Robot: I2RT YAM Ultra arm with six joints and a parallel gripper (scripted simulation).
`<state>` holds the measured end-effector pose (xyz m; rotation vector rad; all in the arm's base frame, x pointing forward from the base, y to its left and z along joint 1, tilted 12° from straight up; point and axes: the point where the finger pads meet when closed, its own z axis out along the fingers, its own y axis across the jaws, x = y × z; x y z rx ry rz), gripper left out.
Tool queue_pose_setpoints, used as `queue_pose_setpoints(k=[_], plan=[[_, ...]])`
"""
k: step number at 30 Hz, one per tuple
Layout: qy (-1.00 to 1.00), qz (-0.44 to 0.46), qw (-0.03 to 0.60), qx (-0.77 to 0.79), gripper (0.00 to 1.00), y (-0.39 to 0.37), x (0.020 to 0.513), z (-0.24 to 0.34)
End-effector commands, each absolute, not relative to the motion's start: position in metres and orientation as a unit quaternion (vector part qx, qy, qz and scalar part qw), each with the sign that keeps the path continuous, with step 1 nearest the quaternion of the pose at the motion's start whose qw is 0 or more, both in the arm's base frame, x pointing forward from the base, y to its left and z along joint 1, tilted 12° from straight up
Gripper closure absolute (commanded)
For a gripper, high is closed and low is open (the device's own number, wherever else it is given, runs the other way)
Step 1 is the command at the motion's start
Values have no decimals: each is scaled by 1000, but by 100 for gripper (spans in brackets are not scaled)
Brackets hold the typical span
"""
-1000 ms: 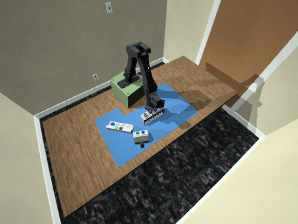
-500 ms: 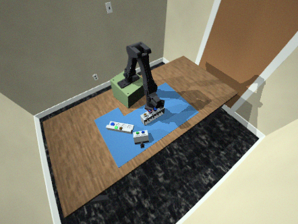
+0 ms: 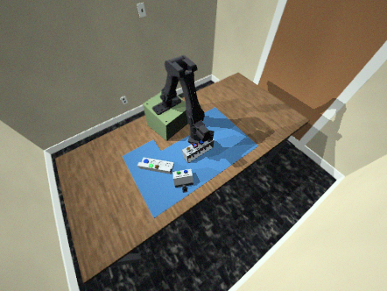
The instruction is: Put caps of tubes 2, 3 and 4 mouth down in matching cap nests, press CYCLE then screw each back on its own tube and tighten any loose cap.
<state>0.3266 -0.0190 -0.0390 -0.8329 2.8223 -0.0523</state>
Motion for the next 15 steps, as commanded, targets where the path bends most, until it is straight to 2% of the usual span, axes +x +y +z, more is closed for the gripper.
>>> queue_pose_setpoints(k=[1,5,6,15], plan=[[953,-20,109,-281,100,-19,332,-35],[953,-20,109,-281,100,-19,332,-35],[953,-20,109,-281,51,-19,332,-35],[953,-20,109,-281,51,-19,332,-35]])
